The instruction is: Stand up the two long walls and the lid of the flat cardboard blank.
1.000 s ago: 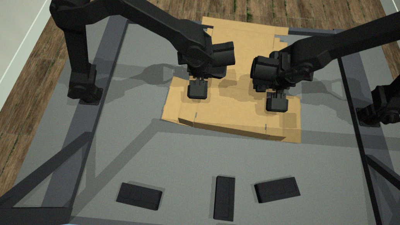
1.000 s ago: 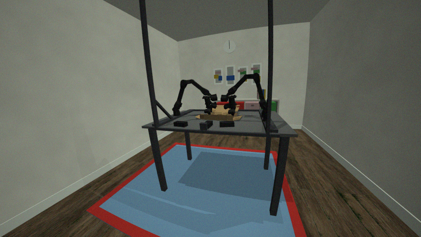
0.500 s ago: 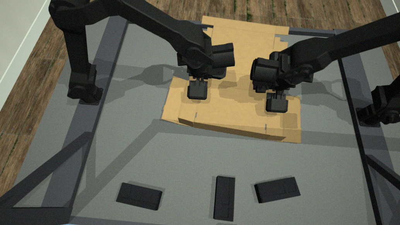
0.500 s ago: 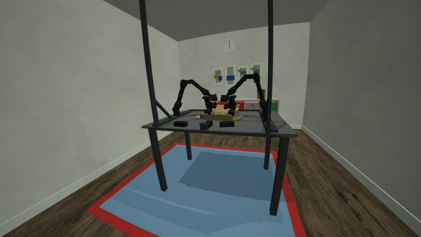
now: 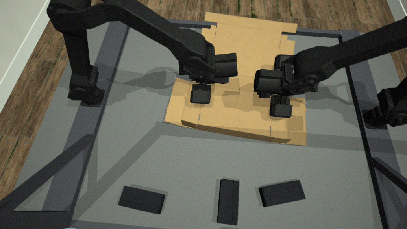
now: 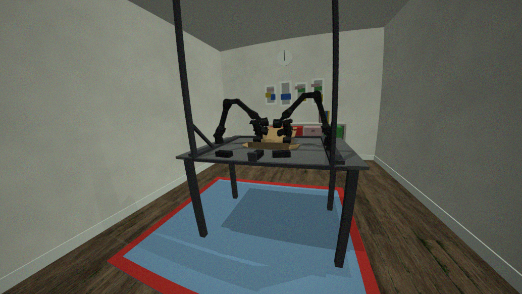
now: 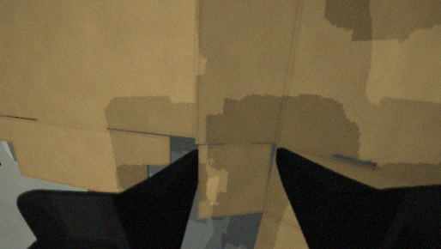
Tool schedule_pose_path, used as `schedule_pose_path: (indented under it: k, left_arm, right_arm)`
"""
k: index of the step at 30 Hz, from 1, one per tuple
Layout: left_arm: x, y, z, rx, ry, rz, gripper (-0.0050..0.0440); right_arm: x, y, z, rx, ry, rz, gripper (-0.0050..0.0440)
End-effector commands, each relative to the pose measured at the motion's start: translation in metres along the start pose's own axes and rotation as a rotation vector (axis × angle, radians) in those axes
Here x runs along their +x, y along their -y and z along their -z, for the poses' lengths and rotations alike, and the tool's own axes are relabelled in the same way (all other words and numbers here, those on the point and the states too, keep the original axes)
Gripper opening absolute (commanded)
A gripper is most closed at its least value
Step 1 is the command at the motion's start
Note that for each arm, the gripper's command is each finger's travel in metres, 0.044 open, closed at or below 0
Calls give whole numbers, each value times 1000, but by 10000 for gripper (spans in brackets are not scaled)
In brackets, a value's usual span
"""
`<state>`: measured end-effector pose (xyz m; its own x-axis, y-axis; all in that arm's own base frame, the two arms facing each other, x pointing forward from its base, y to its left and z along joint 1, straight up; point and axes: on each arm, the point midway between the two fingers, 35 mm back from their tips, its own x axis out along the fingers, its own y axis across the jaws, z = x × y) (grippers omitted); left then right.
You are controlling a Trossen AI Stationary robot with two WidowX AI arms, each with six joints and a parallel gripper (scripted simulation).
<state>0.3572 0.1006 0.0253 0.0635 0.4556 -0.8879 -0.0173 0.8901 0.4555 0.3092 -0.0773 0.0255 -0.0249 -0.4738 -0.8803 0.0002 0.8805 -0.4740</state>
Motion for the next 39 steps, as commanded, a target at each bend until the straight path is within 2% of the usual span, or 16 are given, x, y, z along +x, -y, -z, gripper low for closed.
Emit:
schedule_pose_path:
  k: [1, 11, 39]
  left_arm:
    - [6, 13, 0, 2, 2, 3, 244]
    - [0, 24, 1, 2, 6, -28, 244]
    - [-14, 52, 4, 6, 8, -24, 244]
  right_arm:
    - [3, -14, -5, -3, 4, -9, 244]
    - [-4, -25, -6, -3, 1, 18, 244]
    - [-22, -59, -9, -8, -1, 17, 244]
